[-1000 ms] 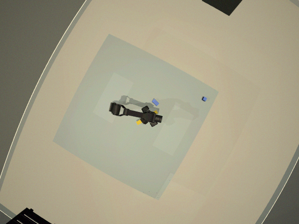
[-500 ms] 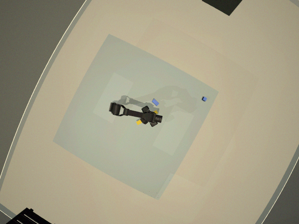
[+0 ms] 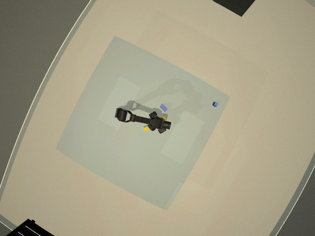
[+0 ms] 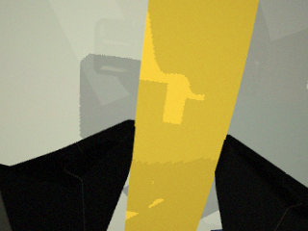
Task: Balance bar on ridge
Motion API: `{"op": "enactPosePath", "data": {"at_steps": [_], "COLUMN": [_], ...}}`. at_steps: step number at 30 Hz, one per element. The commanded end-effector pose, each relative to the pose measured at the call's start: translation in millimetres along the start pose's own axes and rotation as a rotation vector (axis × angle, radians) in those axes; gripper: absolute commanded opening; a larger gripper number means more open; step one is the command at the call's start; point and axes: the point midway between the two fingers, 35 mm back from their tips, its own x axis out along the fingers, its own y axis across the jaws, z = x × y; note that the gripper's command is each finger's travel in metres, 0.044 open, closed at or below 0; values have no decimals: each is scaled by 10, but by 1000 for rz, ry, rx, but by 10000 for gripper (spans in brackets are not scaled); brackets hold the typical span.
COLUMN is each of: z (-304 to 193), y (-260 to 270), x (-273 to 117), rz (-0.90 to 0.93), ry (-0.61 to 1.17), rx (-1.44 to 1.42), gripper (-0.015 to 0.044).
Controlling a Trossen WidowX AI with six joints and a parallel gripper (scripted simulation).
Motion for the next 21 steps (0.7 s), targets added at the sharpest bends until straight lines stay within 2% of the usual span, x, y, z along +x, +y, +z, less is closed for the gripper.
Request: {"op": "enactPosePath", "data": {"at_steps": [1,21], "z": [5,1], "y": [-4,-2], "x": [33,3], "rz": [-4,-4], "ry": [-5,-5], "rx": [-1,-1], "gripper": [0,0]}}
